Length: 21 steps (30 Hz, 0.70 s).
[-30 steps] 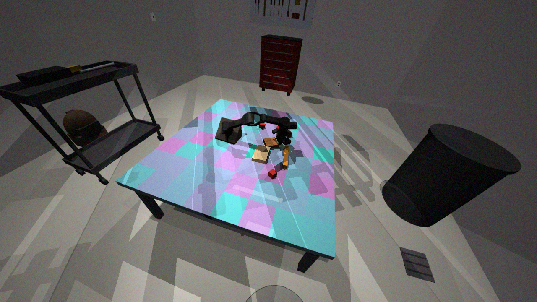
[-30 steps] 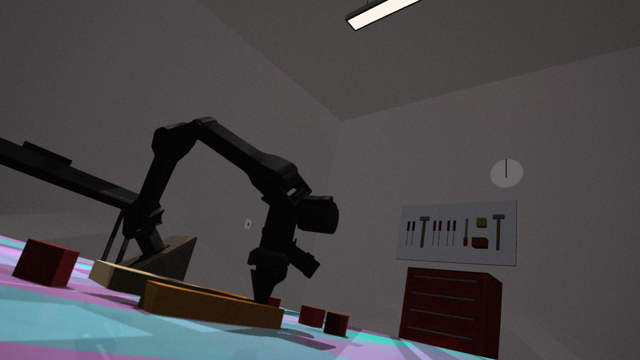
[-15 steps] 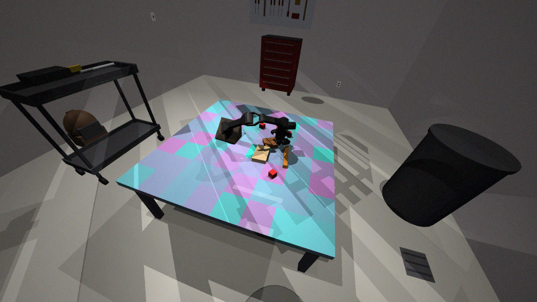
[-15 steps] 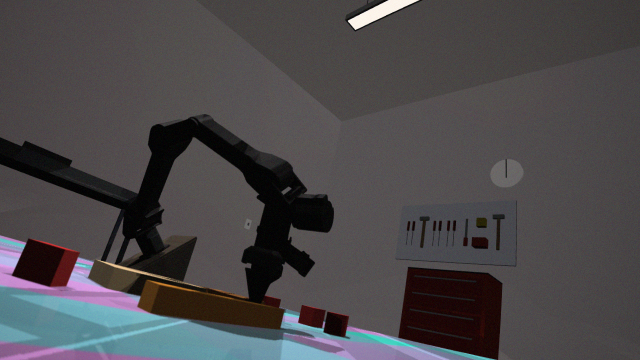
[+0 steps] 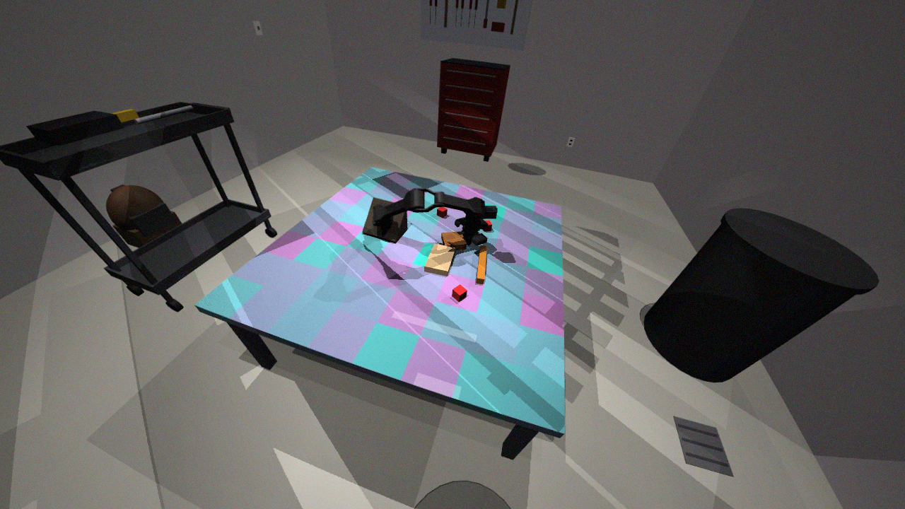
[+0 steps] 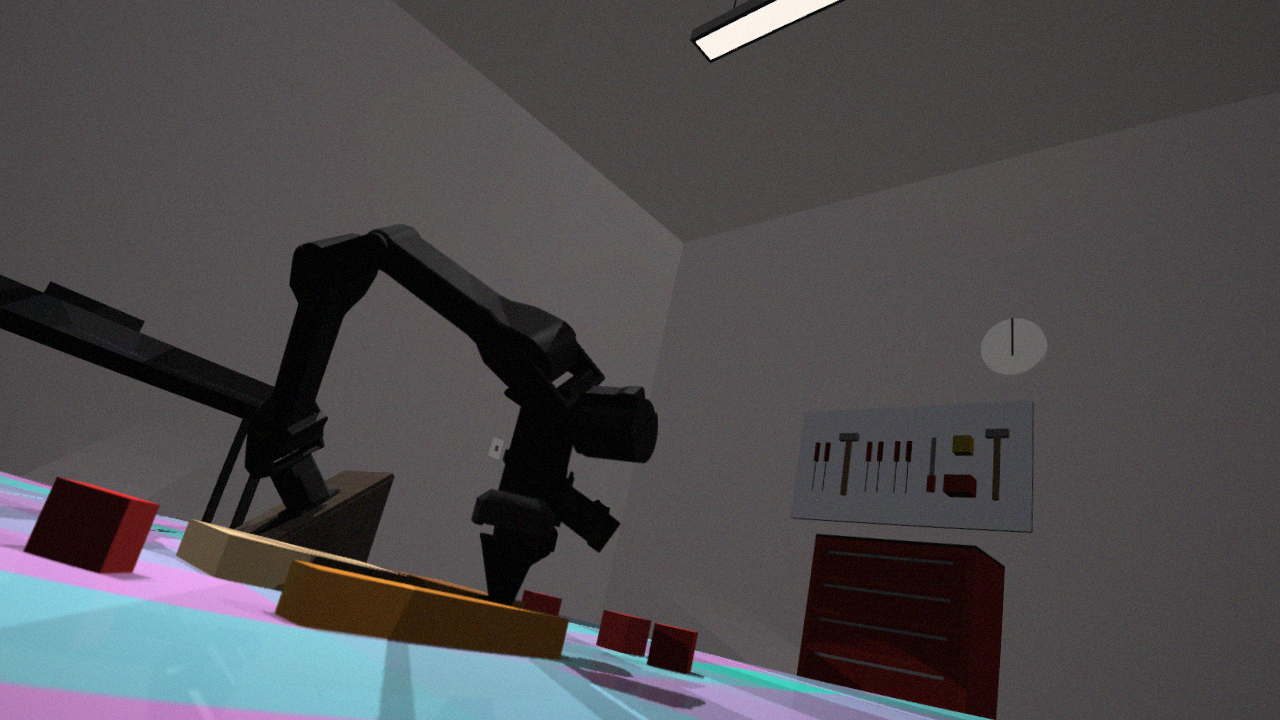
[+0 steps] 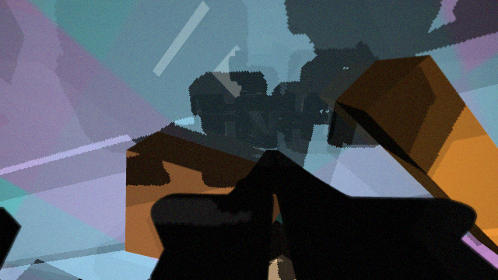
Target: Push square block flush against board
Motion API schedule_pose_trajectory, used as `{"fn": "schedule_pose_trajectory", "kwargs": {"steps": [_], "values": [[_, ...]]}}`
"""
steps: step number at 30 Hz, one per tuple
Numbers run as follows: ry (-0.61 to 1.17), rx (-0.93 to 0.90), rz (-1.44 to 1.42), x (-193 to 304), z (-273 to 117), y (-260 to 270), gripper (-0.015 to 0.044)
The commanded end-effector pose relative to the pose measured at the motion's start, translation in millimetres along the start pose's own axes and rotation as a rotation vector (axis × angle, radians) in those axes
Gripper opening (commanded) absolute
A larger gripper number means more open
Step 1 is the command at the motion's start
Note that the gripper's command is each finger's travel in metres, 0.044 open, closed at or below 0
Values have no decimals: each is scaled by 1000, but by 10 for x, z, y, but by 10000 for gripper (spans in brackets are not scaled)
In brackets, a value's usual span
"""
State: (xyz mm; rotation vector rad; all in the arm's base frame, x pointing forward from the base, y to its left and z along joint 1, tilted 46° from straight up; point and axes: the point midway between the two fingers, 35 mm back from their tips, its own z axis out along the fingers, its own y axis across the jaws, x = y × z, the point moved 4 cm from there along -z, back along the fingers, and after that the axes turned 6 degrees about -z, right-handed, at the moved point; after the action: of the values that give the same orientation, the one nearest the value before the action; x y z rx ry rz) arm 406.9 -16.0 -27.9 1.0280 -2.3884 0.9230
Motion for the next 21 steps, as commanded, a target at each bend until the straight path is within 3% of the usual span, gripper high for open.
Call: {"fn": "schedule_pose_trajectory", "kwargs": {"steps": [1, 21], "values": [[13, -6, -12, 53, 40, 28, 0], [14, -6, -13, 168, 39, 73, 0]]}}
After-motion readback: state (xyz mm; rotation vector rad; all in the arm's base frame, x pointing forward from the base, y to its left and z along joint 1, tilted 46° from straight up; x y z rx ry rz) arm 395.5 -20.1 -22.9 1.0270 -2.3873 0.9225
